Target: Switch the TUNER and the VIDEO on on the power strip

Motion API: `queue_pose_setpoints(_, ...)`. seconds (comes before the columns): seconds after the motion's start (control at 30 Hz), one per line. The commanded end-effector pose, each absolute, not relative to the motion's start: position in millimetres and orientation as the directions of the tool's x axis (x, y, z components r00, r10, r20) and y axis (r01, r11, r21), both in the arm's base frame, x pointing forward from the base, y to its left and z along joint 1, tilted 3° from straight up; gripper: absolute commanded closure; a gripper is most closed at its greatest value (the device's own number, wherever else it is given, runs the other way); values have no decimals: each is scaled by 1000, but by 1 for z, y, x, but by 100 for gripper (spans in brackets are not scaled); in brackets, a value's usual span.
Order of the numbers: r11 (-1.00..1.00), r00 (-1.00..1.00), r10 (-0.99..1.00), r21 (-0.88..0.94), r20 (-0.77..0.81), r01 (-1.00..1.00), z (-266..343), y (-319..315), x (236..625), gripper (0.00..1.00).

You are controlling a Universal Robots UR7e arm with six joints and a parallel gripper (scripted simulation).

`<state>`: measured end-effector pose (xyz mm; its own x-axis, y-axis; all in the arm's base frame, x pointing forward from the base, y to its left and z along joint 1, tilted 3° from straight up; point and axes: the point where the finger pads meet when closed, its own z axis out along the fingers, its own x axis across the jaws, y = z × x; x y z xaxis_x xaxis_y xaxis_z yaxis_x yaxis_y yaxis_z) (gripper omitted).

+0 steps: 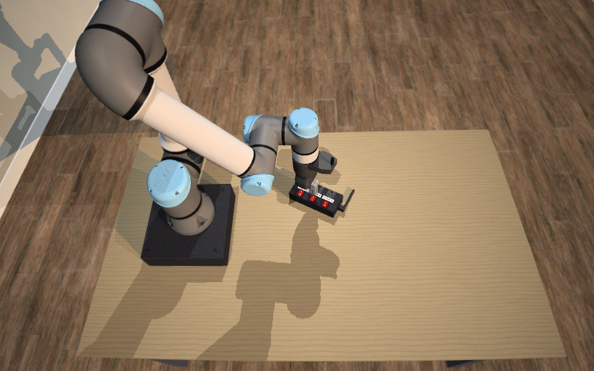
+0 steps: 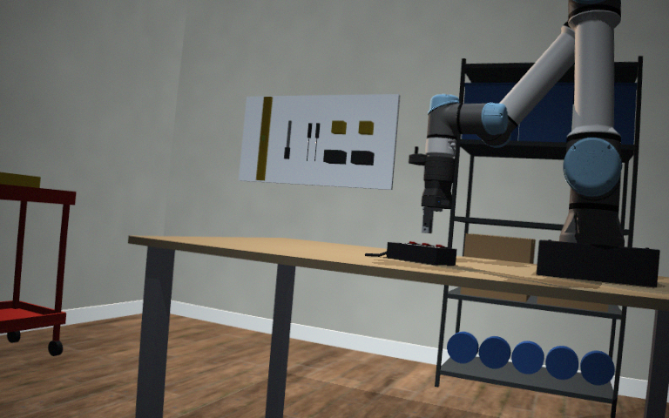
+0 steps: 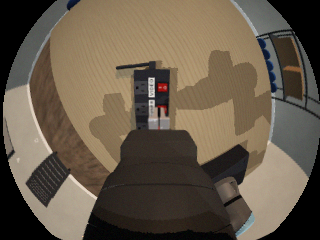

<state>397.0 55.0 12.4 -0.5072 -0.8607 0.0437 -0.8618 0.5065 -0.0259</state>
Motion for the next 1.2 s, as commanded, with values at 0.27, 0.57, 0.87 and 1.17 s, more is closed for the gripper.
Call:
queue_pose_setpoints(0.27,507,-508,-860,-25,45,-861,-3,54,396,100)
queue_pose_setpoints(0.57,508,-508,-860,-25,45,-861,-8,53,396,100)
queue_pose_setpoints(0.87,507,-508,-860,-27,44,-861,-9,53,397,100)
queue_pose_setpoints(1.17,507,-508,-860,-27,44,-861,-9,53,396,100)
